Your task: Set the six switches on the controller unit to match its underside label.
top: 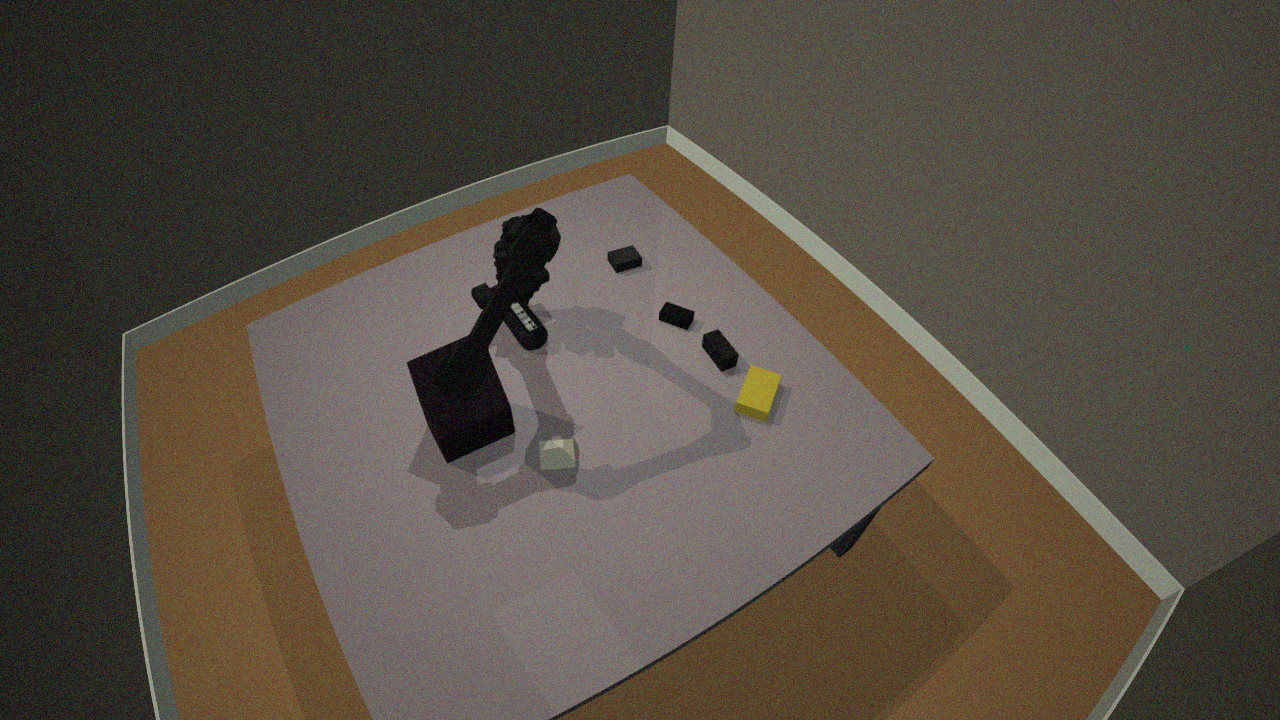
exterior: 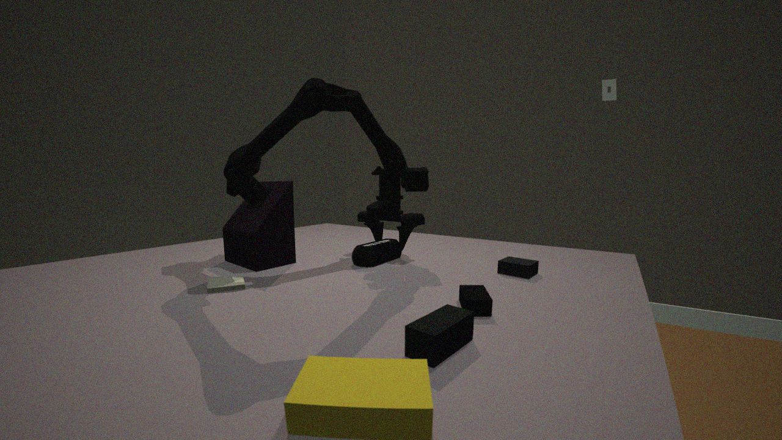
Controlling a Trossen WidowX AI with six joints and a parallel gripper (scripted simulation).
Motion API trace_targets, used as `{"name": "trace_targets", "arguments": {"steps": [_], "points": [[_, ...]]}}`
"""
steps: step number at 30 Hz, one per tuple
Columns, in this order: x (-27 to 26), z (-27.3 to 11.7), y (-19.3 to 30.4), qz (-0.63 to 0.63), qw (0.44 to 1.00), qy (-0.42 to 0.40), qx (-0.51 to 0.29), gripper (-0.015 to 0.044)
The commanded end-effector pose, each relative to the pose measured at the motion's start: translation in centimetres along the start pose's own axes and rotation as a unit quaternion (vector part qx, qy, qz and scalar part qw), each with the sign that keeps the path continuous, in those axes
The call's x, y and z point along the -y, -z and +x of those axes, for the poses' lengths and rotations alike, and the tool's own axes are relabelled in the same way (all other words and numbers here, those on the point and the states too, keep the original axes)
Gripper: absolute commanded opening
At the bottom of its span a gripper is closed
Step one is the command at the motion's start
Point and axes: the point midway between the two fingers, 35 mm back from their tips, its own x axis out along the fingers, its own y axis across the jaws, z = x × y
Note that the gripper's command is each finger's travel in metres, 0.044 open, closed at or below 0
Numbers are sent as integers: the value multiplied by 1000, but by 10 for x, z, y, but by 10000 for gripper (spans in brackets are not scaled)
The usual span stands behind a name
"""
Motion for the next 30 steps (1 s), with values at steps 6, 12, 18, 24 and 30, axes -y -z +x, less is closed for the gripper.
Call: {"name": "trace_targets", "arguments": {"steps": [6,12,18,24,30], "points": [[0,0,0,-2,1000,-1,1,327],[0,-3,-1,-2,1000,-1,1,336],[0,-7,-2,-2,1000,-1,1,336],[0,-10,-3,-3,1000,-1,1,337],[0,-14,-4,-3,1000,-1,0,337]]}}
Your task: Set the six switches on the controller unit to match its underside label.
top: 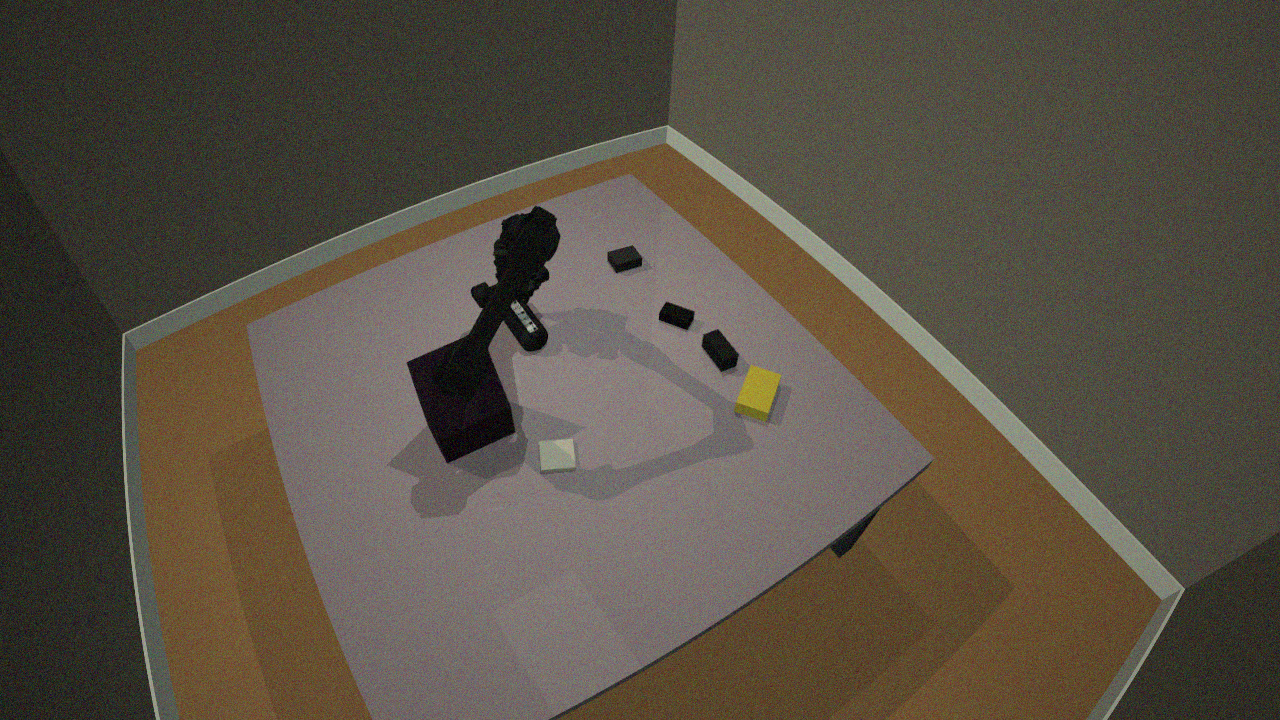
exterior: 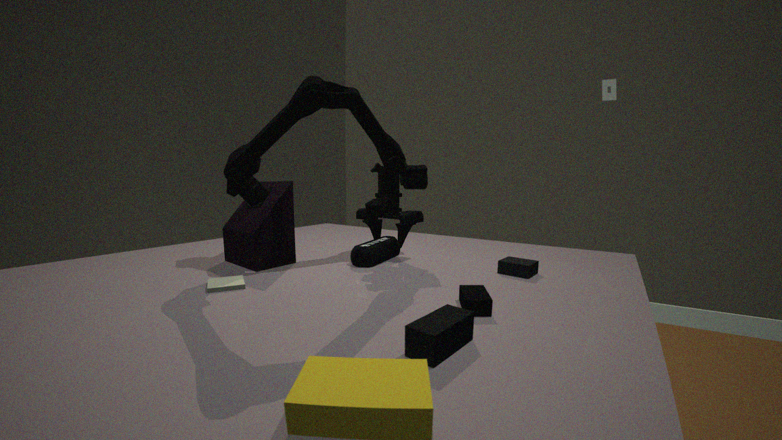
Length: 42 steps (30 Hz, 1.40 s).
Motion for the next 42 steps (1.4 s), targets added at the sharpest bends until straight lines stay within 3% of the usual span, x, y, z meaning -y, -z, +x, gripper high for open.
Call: {"name": "trace_targets", "arguments": {"steps": [1,42], "points": [[-1,-7,-1,3,1000,-3,-2,337],[-1,-37,-15,2,1000,-2,-2,336]]}}
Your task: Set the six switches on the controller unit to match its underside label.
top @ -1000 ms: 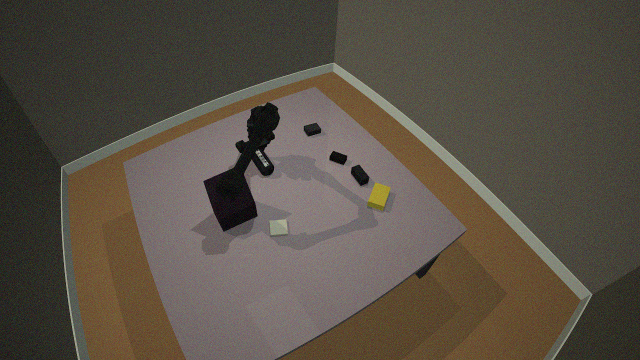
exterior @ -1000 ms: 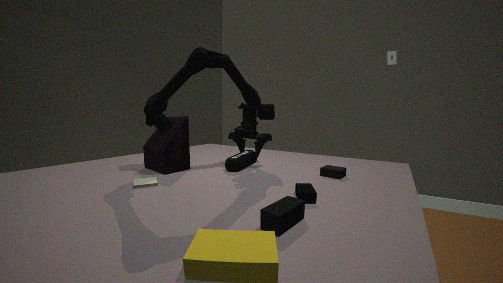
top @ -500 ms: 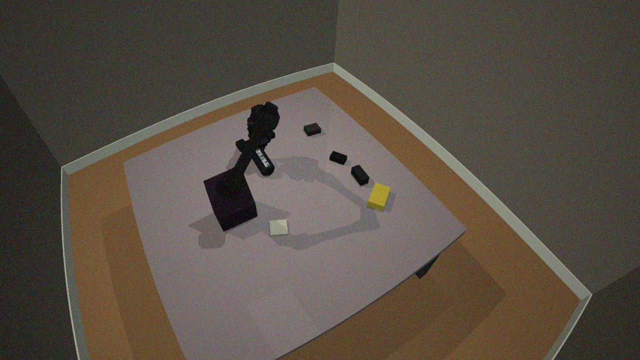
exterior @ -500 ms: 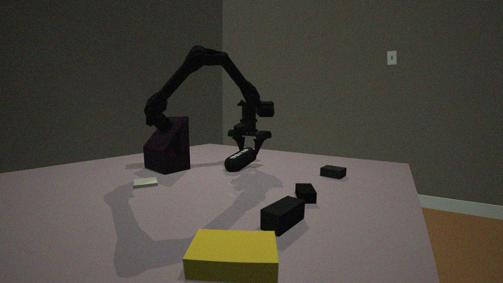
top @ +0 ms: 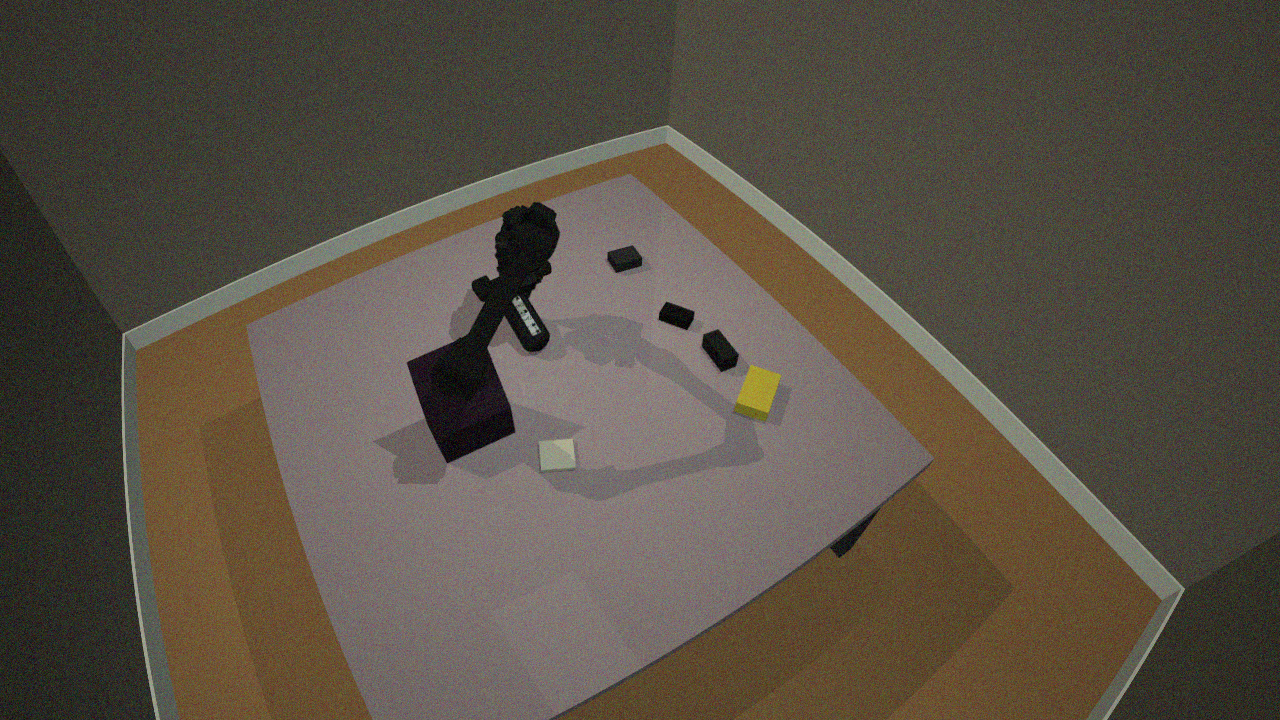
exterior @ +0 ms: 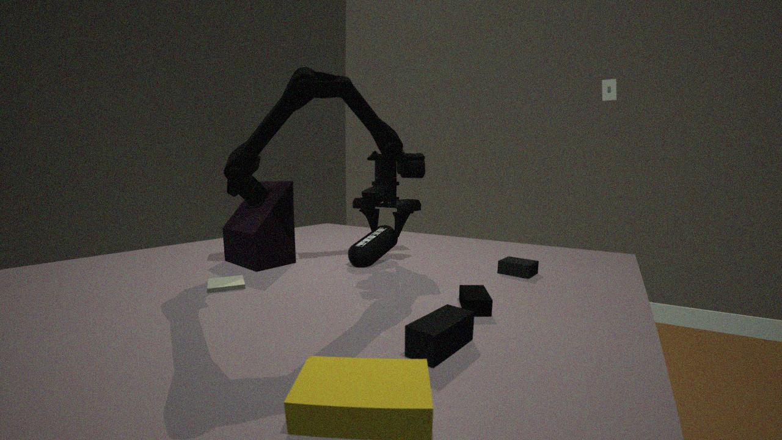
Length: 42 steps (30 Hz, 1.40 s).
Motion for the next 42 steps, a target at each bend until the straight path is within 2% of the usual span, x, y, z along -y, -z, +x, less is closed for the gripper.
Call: {"name": "trace_targets", "arguments": {"steps": [1,42], "points": [[-1,-7,-2,3,1000,-3,-2,336],[-1,-32,-24,2,1000,-3,-1,336]]}}
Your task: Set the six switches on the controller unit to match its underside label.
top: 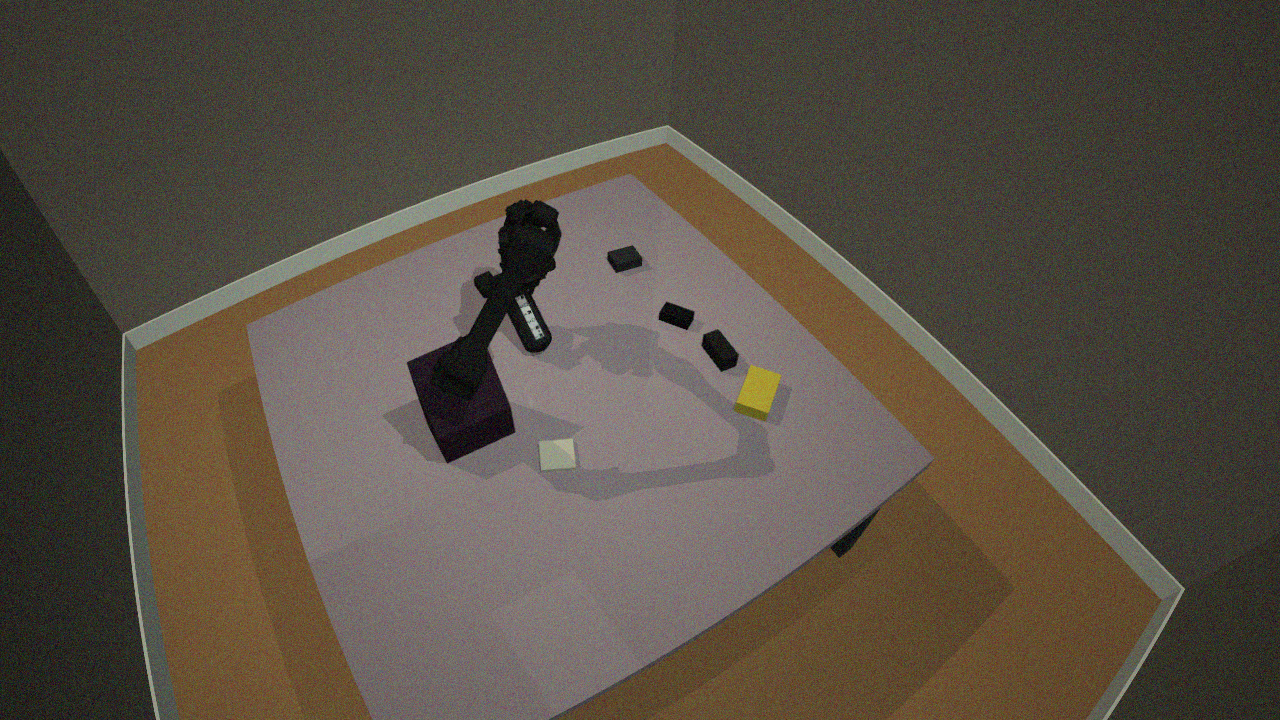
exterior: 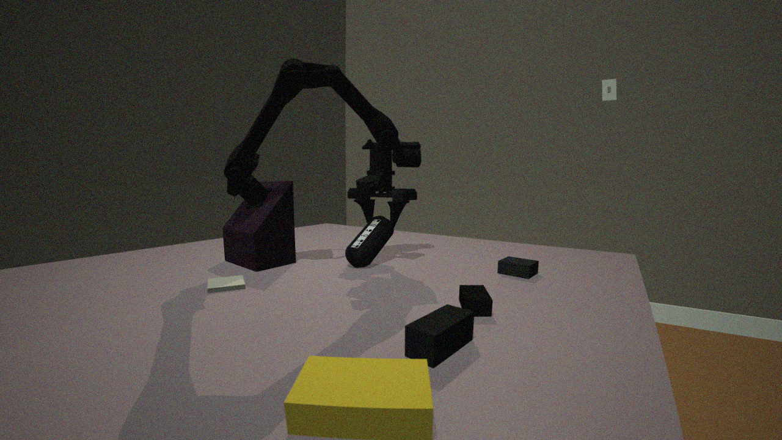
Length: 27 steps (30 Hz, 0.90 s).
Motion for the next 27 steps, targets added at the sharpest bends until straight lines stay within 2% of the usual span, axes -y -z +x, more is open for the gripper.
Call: {"name": "trace_targets", "arguments": {"steps": [1,27], "points": [[-1,-5,-4,2,1000,-2,0,336],[-1,-17,-20,2,1000,-2,0,336]]}}
